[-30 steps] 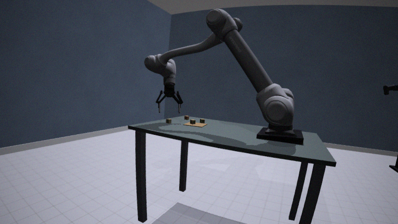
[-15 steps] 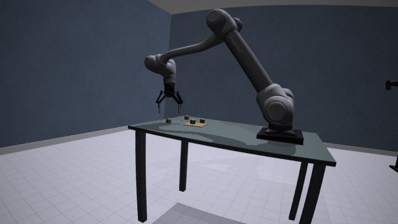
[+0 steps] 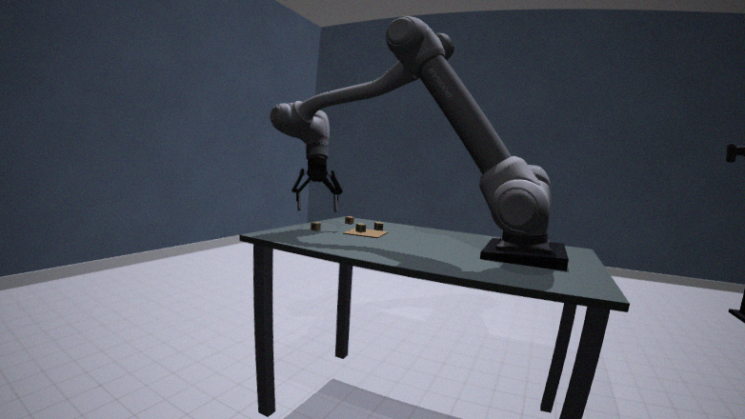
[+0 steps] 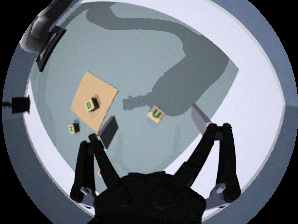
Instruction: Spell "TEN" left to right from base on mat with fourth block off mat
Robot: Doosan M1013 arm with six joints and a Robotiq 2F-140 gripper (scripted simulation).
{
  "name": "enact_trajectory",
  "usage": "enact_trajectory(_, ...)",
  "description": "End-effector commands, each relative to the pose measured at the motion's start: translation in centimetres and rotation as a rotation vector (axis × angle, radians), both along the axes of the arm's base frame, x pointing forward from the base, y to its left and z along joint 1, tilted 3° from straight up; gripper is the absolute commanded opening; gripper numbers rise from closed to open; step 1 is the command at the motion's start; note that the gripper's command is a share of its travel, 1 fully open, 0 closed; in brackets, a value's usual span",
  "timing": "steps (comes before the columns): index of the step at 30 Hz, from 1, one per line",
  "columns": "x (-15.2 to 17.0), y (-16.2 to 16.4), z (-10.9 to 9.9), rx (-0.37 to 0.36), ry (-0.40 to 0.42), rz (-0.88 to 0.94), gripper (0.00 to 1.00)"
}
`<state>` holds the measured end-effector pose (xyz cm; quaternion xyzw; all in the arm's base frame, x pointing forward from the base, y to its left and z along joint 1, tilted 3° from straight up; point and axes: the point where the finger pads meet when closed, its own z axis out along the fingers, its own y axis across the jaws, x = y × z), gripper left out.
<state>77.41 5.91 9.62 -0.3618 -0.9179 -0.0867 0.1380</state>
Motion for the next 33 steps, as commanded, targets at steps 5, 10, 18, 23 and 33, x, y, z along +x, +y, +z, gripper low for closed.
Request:
enact_trajectory(5,0.0,-0.2,1.4,0.018,-0.064,0.173,1.0)
enact_trajectory(10,-0.5,-0.4,2.5,0.037,-0.113,0.341,1.0)
enact_trajectory(18,-1.1,-0.8,4.0,0.061,-0.175,0.563,1.0)
enact_trajectory(23,-1.5,-1.0,5.0,0.077,-0.216,0.72,1.0)
enact_trajectory(33,-2.4,-1.5,6.8,0.106,-0.287,1.012,1.0)
